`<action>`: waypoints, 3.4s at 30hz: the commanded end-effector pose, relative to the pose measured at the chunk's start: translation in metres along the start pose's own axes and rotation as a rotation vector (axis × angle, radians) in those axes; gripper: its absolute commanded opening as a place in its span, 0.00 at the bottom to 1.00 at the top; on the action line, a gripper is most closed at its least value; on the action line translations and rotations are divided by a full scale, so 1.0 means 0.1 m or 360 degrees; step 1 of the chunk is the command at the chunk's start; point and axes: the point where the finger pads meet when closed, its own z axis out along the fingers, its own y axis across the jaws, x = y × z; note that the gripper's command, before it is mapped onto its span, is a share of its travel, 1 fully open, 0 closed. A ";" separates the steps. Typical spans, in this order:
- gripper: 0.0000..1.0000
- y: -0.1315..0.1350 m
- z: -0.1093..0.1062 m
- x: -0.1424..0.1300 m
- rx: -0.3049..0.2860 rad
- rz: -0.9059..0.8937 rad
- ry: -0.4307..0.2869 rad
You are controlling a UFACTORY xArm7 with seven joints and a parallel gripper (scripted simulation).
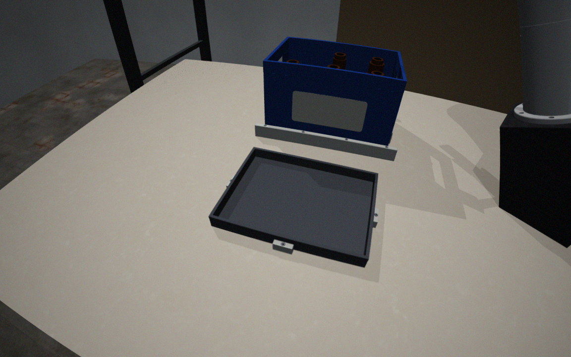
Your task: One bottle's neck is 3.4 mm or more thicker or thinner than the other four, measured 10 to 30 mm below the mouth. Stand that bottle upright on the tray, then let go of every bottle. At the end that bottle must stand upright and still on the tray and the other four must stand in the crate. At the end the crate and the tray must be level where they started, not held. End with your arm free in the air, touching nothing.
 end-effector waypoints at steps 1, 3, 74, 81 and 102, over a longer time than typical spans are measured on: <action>1.00 -0.15 0.04 0.23 0.0075 -0.0036 0.0046; 1.00 -0.15 0.04 0.23 0.0075 -0.0036 0.0046; 0.00 -1.25 0.02 1.27 0.0517 -0.0273 0.0229; 0.00 -1.25 0.02 1.27 0.0517 -0.0273 0.0229; 0.65 -1.28 0.01 1.28 0.0518 -0.0274 0.0230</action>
